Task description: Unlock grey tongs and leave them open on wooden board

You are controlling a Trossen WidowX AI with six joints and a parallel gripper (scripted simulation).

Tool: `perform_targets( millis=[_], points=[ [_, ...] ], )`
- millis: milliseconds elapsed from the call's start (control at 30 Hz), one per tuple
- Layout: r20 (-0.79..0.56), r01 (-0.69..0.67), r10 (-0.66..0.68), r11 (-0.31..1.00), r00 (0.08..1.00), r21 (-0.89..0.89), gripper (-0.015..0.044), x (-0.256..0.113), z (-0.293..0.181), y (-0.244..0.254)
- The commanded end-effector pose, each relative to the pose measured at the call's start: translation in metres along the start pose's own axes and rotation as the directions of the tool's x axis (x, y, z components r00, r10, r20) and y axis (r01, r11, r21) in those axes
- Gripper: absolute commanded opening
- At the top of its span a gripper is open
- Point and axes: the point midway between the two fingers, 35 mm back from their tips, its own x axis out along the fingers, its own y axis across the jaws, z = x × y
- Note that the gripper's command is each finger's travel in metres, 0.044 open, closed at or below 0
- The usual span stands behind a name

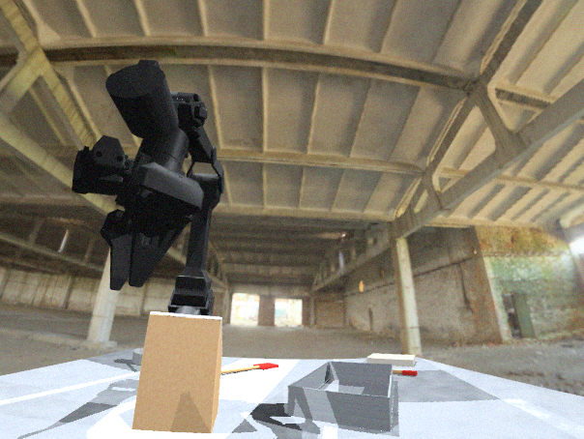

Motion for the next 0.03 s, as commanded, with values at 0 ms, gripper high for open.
perform_targets(
  millis=[0],
  points=[
    [-0.001,0.0,0.0,1.0,1.0,0.002,0.044,-0.0003,-0.0002,-0.0002]
  ],
)
